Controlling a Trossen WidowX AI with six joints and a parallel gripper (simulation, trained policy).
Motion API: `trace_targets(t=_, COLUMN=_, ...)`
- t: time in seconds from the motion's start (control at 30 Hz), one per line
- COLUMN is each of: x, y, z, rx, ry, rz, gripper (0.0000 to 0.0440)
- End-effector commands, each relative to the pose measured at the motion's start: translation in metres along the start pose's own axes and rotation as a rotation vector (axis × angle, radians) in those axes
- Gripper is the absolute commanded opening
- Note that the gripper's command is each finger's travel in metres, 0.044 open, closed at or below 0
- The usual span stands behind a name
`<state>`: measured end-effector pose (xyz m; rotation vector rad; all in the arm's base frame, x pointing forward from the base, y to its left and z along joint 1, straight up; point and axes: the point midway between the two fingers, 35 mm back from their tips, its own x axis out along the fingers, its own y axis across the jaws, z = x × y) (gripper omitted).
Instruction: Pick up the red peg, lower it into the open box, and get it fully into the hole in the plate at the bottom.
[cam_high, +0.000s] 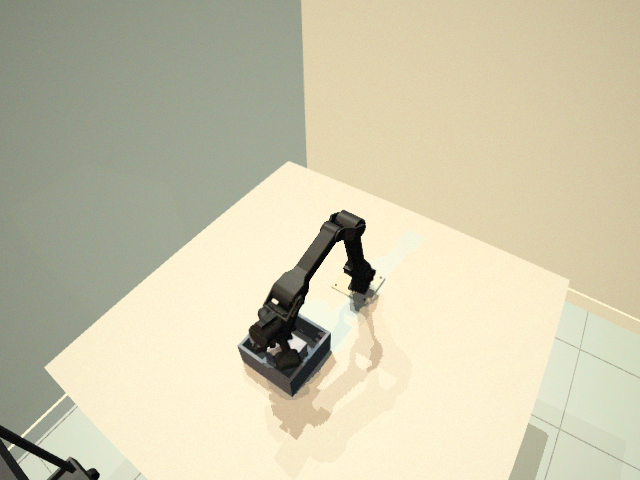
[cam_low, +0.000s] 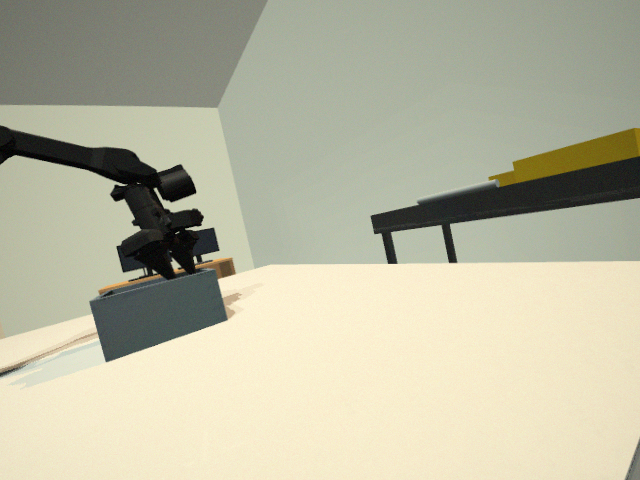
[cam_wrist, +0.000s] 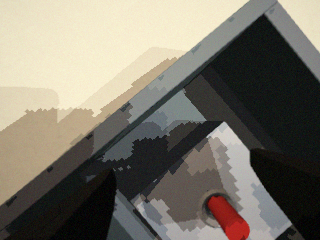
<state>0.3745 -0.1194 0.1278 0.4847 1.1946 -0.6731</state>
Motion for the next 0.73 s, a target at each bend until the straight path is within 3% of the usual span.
trace_targets(t=0.0, x=-0.006, y=0.012, z=0.007, rx=0.006, ry=0.018, rz=0.028, gripper=0.0440)
trace_targets(t=0.5, x=-0.043, y=0.063, z=0.028, rx=-0.018, ry=0.035, rz=0.161, gripper=0.0440)
trace_targets(t=0.7, x=-0.044, y=0.064, z=0.028, rx=-0.019, ry=0.034, rz=0.164, gripper=0.0440)
